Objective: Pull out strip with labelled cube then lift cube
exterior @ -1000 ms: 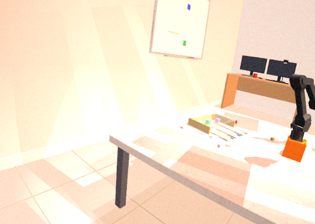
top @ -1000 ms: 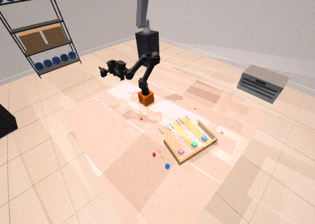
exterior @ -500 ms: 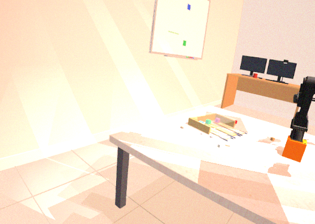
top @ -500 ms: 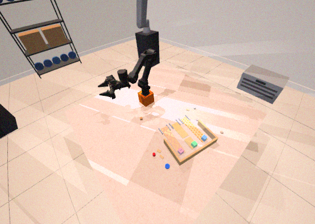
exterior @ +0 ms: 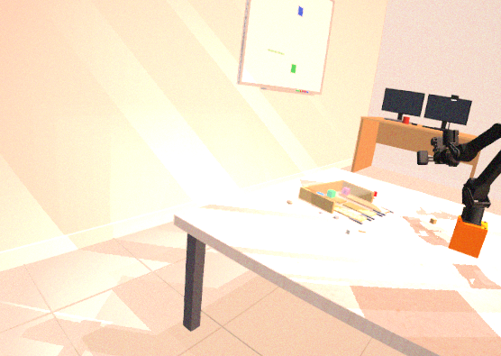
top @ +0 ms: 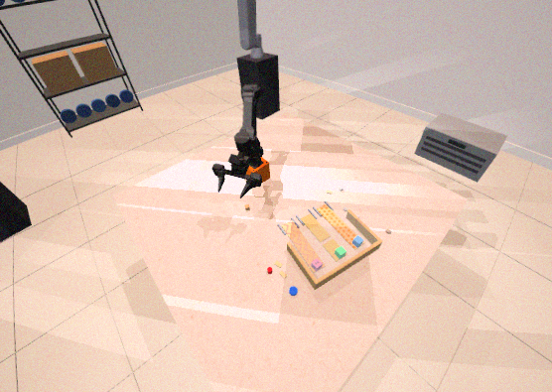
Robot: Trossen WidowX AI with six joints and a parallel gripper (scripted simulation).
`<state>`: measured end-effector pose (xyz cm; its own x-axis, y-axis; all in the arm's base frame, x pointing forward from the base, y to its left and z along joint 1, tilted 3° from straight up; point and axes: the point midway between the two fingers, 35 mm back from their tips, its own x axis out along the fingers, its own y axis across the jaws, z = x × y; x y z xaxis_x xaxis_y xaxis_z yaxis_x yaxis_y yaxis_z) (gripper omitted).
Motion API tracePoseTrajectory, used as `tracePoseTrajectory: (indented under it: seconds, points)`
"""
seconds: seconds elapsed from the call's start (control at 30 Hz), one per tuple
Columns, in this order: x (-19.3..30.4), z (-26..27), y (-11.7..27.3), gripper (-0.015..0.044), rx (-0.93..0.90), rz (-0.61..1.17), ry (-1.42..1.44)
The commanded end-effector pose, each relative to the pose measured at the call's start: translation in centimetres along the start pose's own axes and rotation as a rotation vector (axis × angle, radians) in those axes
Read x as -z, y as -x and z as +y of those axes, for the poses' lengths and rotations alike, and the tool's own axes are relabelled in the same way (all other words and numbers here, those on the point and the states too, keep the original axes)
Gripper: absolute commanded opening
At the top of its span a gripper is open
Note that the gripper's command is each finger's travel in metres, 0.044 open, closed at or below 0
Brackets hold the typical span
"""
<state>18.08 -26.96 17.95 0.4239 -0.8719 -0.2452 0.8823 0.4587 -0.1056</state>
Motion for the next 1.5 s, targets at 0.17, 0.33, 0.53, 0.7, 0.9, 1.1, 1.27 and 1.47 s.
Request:
tracePoseTrajectory:
  seconds: [0.17, 0.33, 0.53, 0.7, 0.9, 1.1, 1.27, 1.47]
  points:
    - [2.4, 14.1, 5.7, 0.04, -0.528, 0.11, 0.136]
    - [4.6, 19.9, 11.5, 0.04, -0.808, 0.178, 0.239]
    - [5.3, 21.2, 13.4, 0.04, -0.887, 0.199, 0.272]
    - [5.3, 21.2, 13.4, 0.04, -0.887, 0.199, 0.272]
    - [5.3, 21.2, 13.4, 0.04, -0.887, 0.199, 0.272]
    - [5.3, 21.2, 13.4, 0.04, -0.887, 0.199, 0.272]
    - [5.9, 22.0, 11.2, 0.0269, -0.836, 0.355, 0.334]
    - [7.7, 22.9, 7.5, 0.0111, -0.745, 0.631, 0.424]
